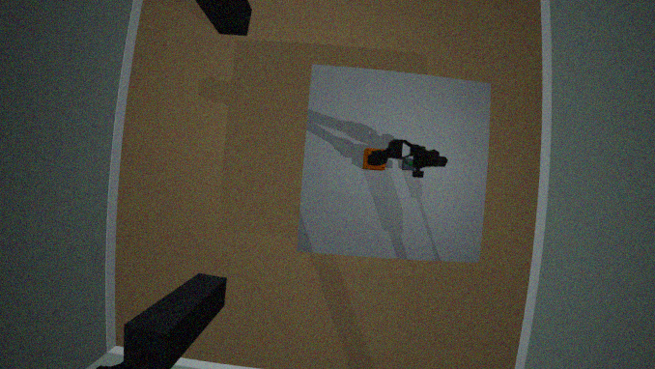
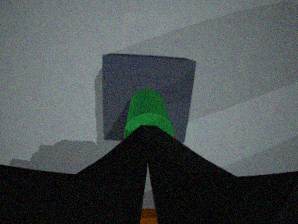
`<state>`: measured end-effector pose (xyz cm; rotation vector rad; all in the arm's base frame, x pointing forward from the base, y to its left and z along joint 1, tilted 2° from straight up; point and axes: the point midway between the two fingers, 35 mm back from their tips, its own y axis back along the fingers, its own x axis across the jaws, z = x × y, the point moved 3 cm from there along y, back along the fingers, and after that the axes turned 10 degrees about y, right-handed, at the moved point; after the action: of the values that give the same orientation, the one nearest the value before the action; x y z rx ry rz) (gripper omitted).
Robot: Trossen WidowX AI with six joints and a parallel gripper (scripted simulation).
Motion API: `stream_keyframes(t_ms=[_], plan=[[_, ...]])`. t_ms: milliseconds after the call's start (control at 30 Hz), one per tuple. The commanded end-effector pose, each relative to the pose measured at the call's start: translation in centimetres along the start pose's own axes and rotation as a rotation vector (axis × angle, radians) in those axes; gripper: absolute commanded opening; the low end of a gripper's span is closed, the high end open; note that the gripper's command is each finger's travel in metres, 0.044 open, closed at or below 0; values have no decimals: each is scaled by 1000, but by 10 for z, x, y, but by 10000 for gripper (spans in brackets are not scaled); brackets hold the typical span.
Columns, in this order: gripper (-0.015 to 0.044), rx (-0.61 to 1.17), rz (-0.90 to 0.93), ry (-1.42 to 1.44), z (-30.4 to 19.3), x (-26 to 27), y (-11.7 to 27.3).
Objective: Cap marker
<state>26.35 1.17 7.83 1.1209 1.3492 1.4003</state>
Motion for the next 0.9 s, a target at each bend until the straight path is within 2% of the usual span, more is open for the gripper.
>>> stream_keyframes(t_ms=[0,167,333,867], plan=[[0,-1,0,0,2,0,10],[0,0,0,0,2,0,80],[0,0,0,0,1,0,90],[420,0,0,0,1,0,90]])
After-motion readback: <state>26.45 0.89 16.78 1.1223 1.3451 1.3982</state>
